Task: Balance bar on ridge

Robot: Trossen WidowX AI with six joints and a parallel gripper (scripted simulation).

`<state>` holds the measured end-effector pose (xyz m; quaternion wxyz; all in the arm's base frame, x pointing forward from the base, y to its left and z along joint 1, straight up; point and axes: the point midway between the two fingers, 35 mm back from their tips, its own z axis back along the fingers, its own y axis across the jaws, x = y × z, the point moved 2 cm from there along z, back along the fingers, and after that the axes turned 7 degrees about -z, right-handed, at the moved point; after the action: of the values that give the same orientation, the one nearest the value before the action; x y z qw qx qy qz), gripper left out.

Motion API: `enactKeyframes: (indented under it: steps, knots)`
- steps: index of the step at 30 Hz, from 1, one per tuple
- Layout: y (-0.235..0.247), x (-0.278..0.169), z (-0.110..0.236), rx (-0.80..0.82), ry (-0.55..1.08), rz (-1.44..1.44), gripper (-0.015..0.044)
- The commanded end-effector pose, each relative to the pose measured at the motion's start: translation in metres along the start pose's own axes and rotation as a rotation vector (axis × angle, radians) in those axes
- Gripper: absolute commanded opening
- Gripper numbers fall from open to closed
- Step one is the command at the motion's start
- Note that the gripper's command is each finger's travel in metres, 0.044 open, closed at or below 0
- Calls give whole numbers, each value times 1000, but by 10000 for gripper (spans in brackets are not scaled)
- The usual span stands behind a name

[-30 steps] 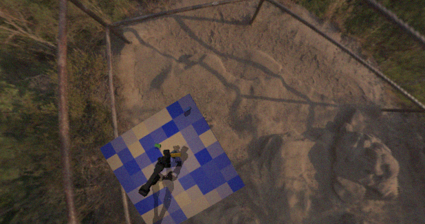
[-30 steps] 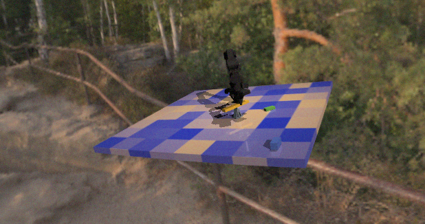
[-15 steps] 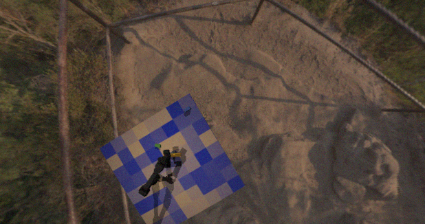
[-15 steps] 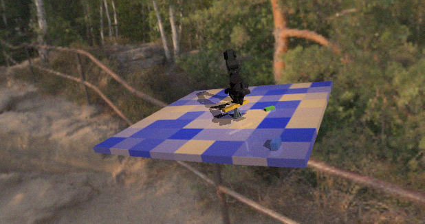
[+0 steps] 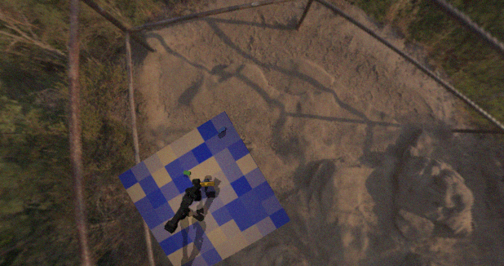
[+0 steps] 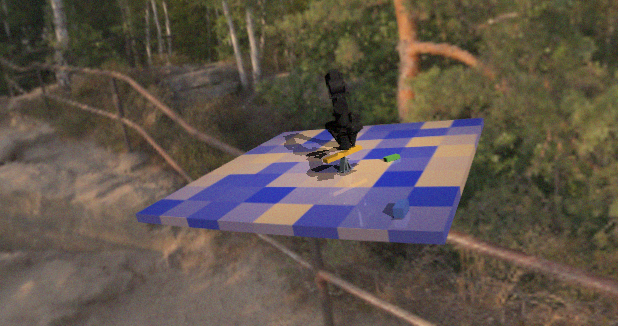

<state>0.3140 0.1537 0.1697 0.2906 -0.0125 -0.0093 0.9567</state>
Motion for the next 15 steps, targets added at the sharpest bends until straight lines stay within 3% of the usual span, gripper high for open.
enactKeyframes:
  steps: [1, 4, 15]
  knots:
    - [0, 0, 48, -24, 14, 0, 440]
    - [3, 2, 66, -30, 17, 0, 440]
    - [3, 2, 66, -30, 17, 0, 440]
